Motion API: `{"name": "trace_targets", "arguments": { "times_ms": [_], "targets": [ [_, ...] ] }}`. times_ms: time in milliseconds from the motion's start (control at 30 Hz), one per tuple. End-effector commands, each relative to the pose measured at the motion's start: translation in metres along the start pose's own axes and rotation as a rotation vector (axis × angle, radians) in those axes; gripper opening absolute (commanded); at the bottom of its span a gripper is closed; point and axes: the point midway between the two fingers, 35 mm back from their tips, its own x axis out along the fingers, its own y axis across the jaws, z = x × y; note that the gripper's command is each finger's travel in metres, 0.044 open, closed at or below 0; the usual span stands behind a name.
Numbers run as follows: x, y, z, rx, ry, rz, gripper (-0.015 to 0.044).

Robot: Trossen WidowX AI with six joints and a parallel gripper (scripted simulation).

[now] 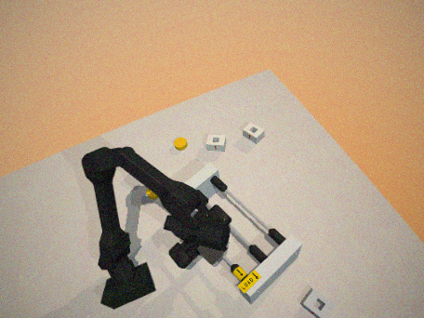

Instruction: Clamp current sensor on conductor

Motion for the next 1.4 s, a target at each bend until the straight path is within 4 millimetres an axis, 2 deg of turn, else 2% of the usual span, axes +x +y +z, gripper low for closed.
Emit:
{"name": "trace_targets", "arguments": {
  "times_ms": [0, 100, 500, 833, 1367],
  "targets": [
    [-0.0004, 0.0025, 0.0001, -0.003, -0.003, -0.07, 0.0],
    [-0.0005, 0.0034, -0.0003, -0.003, -0.002, -0.114, 0.0],
    [0.0043, 0.0023, -0.0003, -0.002, -0.002, -0.112, 0.0],
    [0.0009, 0.003, -0.0003, -0.002, -0.002, -0.112, 0.0262],
    [0.0009, 0.003, -0.0003, -0.002, -0.002, -0.112, 0.0262]
  ]
}}
